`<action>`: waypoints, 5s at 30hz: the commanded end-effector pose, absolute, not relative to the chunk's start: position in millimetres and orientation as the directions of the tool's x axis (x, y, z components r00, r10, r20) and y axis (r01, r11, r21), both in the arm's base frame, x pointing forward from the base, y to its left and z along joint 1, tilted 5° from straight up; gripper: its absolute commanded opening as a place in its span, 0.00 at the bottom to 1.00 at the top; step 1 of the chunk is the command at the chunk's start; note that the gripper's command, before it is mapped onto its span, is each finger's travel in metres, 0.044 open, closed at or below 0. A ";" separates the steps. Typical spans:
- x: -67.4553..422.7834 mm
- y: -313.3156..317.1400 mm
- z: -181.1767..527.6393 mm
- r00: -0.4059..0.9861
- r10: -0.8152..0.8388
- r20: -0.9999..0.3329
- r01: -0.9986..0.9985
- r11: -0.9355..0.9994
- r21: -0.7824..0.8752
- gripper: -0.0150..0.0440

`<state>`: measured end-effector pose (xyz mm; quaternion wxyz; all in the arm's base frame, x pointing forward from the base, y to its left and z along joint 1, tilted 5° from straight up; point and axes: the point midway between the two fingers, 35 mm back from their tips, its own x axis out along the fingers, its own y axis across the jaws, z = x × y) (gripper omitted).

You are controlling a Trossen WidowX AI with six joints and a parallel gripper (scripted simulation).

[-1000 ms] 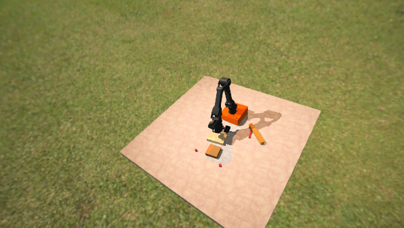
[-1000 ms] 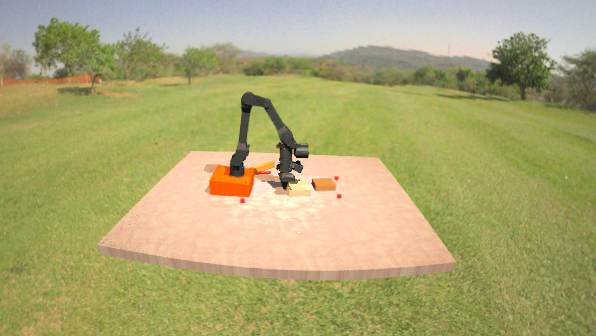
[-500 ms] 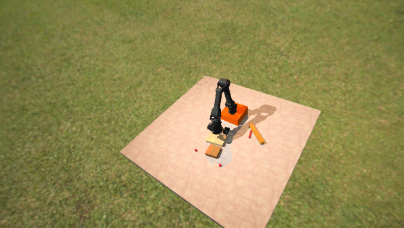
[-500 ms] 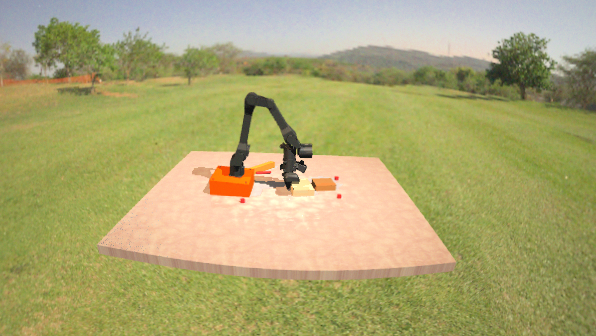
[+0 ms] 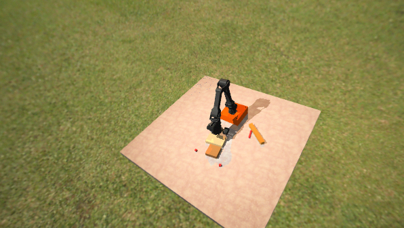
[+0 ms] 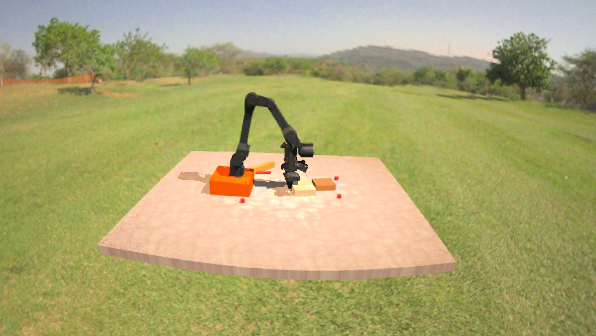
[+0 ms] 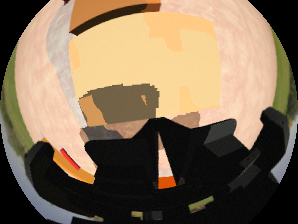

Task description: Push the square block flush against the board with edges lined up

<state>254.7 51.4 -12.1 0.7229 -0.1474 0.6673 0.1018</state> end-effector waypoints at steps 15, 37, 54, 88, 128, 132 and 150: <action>225.7 41.2 -15.9 0.077 -0.048 -0.996 -0.344 0.936 -0.072 0.25; 211.4 38.9 38.0 0.077 -0.048 -0.996 -0.344 0.936 -0.072 0.25; 229.1 72.2 -17.9 0.078 -0.046 -0.996 -0.350 0.934 -0.070 0.25; 264.1 85.4 -13.4 0.080 -0.045 -0.996 -0.350 0.934 -0.070 0.25; 222.8 70.1 -13.9 0.081 -0.044 -0.996 -0.348 0.935 -0.070 0.25; 219.1 72.3 34.0 0.078 -0.045 -0.996 -0.350 0.934 -0.070 0.25; 252.3 64.5 44.9 0.092 -0.041 -0.995 0.003 0.999 -0.041 0.25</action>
